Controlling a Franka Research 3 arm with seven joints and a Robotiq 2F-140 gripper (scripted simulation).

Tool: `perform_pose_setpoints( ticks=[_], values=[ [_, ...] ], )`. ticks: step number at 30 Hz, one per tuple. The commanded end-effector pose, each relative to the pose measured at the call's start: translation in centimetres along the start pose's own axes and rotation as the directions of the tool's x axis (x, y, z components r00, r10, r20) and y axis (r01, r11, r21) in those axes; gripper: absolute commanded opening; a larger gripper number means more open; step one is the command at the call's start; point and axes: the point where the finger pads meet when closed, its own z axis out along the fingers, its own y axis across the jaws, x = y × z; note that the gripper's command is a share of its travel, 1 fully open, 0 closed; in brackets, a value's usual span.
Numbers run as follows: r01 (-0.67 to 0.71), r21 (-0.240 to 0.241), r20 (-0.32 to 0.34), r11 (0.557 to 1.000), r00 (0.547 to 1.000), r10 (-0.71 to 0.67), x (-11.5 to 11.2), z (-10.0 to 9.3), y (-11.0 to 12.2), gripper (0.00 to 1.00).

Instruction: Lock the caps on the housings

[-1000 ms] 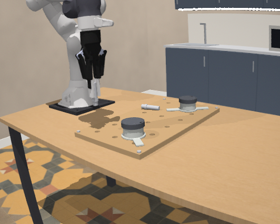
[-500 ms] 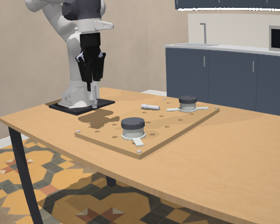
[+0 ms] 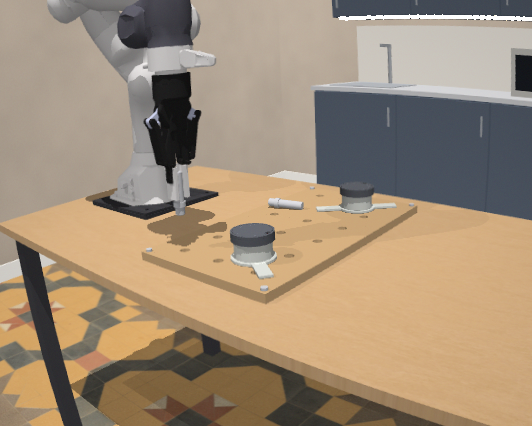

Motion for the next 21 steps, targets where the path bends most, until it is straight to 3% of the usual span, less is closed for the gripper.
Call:
perform_pose_setpoints(
  ticks=[1,21],
  values=[
    [0.005,-0.007,-0.012,1.0,1.0,-0.005,0.5,0.2,0.1,0.1],
    [0.005,-0.007,-0.012,1.0,1.0,-0.005,0.5,3.4,0.2,0.1]
  ],
)
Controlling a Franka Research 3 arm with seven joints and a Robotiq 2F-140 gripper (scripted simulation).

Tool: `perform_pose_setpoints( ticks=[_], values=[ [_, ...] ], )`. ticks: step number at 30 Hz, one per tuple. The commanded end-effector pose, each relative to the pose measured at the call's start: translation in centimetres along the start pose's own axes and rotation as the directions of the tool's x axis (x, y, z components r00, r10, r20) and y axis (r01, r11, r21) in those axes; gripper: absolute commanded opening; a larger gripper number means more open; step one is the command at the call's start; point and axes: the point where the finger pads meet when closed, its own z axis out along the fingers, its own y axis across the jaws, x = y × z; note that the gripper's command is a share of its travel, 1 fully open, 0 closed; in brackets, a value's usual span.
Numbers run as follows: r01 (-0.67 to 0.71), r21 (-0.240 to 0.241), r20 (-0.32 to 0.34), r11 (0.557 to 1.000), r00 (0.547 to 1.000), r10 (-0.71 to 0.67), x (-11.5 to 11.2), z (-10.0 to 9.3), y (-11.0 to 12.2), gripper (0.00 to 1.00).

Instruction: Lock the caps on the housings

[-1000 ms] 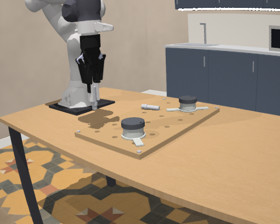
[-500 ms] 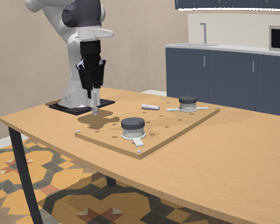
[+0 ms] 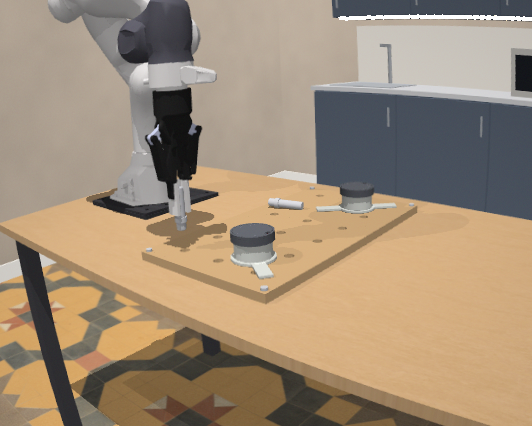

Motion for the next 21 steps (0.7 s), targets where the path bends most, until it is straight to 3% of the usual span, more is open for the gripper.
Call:
perform_pose_setpoints(
  ticks=[1,21],
  values=[
    [-0.004,-0.006,-0.012,1.0,1.0,0.003,0.4,0.4,0.1,0.1],
    [-0.004,-0.006,-0.012,1.0,1.0,0.003,0.5,2.9,0.1,0.1]
  ],
)
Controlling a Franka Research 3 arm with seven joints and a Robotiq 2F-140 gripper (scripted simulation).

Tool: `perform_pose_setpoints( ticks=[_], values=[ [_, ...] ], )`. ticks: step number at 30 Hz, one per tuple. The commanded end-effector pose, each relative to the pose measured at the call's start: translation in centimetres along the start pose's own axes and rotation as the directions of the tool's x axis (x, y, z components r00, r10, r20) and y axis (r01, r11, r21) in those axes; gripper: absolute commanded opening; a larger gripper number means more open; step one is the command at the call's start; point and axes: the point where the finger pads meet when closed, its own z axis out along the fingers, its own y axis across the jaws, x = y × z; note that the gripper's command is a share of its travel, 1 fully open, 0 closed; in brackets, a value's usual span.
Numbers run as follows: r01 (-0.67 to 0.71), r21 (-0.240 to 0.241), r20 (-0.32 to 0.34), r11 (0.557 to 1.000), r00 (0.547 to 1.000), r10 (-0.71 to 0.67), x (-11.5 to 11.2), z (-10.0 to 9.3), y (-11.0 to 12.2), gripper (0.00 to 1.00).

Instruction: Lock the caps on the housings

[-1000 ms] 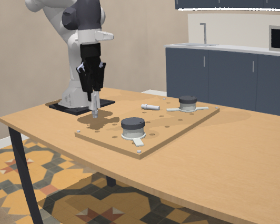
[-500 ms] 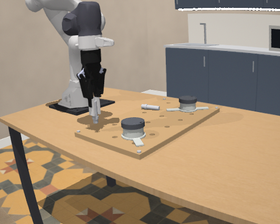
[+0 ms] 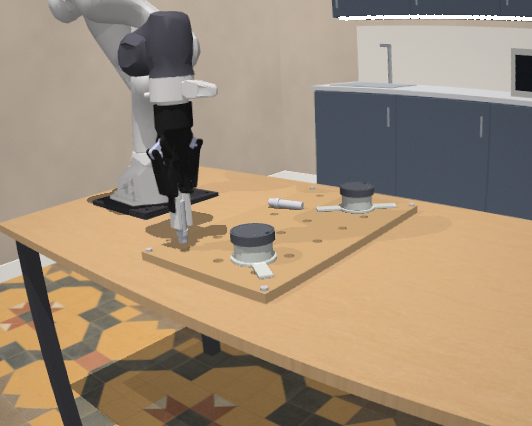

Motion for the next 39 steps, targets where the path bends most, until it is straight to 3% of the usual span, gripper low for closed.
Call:
perform_pose_setpoints(
  ticks=[1,39],
  values=[
    [-0.004,-0.006,-0.01,1.0,1.0,0.004,0.37,0.26,0.1,0.1],
    [-0.004,-0.006,-0.01,1.0,1.0,0.004,0.38,1.25,0.11,0.1]
  ],
)
